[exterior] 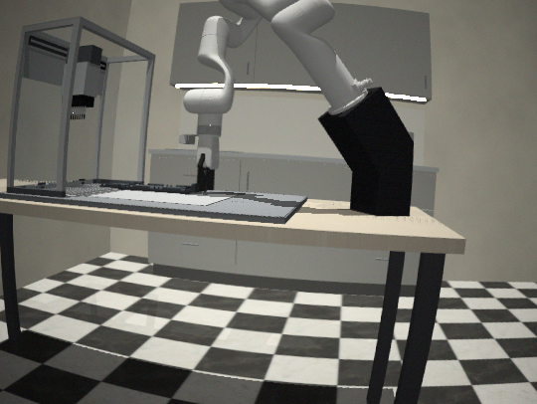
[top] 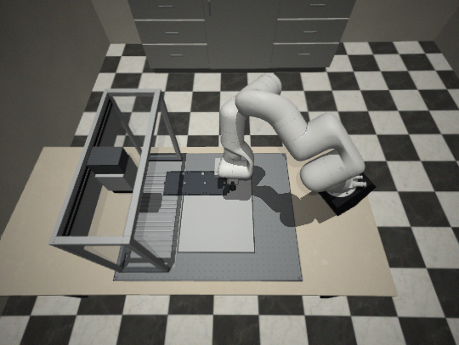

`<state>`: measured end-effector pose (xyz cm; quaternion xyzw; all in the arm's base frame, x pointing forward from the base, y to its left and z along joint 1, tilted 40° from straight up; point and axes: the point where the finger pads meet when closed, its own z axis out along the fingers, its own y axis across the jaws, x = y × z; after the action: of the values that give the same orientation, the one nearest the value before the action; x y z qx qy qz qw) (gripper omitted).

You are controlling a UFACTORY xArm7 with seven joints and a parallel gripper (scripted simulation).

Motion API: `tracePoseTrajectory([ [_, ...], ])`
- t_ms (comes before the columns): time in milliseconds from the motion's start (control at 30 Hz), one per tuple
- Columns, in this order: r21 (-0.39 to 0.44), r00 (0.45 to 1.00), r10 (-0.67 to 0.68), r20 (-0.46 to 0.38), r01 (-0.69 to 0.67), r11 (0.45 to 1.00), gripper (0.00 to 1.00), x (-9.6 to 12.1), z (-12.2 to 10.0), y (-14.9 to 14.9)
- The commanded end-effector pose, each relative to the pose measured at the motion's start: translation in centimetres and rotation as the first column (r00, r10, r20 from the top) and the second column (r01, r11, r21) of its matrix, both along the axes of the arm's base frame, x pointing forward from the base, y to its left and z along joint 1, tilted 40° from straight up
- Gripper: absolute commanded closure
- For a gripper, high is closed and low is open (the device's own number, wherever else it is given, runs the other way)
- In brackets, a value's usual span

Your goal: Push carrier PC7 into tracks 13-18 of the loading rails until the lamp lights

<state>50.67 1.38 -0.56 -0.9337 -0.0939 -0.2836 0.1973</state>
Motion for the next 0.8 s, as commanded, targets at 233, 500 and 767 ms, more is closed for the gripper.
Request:
tracePoseTrajectory([
  [233, -0.001, 1.0, -0.001, 0.001, 0.001, 1.0, 0.18, 0.9, 0.7, 0.0],
  [500, -0.001, 1.0, -0.001, 0.001, 0.001, 1.0, 0.18, 1.5, 1.1, 0.0],
  [767, -0.001, 1.0, -0.001, 0.001, 0.001, 1.0, 0.18, 2.2, 1.5, 0.1],
])
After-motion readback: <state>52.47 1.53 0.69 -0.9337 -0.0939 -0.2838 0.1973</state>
